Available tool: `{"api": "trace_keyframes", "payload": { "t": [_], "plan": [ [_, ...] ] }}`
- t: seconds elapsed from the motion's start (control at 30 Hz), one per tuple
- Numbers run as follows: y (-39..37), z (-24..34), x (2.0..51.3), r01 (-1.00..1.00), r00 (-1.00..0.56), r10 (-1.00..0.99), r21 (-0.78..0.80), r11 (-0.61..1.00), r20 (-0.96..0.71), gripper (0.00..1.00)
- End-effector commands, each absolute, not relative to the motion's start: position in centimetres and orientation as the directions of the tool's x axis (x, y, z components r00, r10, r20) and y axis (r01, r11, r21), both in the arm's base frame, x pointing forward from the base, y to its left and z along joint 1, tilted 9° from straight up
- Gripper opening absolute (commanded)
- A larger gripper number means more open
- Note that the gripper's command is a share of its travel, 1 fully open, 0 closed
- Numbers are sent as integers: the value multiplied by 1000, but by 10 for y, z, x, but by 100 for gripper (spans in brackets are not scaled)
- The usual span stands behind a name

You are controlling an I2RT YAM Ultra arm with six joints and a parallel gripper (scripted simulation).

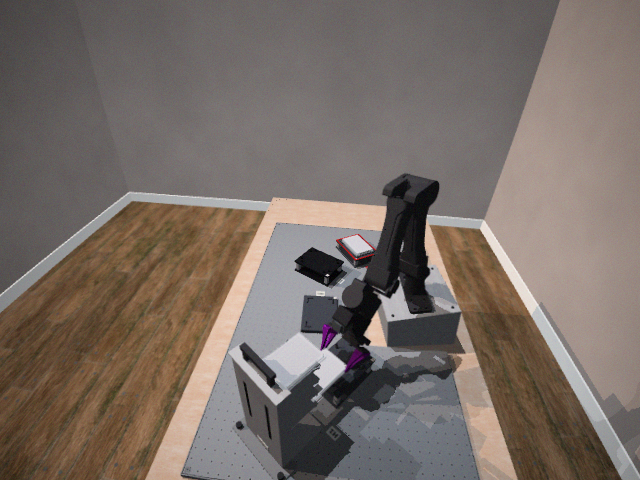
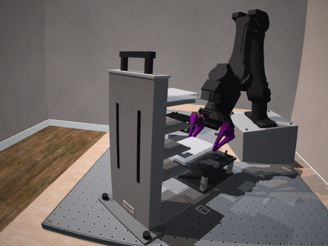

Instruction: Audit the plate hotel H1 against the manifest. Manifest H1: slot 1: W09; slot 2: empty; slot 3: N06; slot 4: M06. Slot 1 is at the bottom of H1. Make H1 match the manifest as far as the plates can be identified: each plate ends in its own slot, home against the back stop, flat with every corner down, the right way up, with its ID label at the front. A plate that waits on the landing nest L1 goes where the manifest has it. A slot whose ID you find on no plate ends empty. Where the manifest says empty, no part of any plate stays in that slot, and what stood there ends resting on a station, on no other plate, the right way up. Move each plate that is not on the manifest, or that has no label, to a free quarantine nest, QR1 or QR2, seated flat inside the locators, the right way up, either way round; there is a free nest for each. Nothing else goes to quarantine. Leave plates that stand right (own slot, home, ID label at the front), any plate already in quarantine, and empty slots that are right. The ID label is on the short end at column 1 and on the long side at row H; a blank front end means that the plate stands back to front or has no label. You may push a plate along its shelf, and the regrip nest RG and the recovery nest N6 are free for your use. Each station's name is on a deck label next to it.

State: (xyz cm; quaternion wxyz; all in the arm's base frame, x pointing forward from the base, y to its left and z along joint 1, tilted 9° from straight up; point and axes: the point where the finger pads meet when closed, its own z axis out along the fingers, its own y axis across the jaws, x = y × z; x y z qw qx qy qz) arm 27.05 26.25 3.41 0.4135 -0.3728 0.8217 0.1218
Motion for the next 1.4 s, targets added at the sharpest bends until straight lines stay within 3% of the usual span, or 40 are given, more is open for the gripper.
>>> {"api": "trace_keyframes", "payload": {
  "t": [0.0, 1.37],
  "plan": [
    [266, 41, 274, -712, -365, -495, -107, 694, -789, 86],
    [283, 40, 290, -712, -364, -495, -107, 694, -789, 86]
  ]
}}
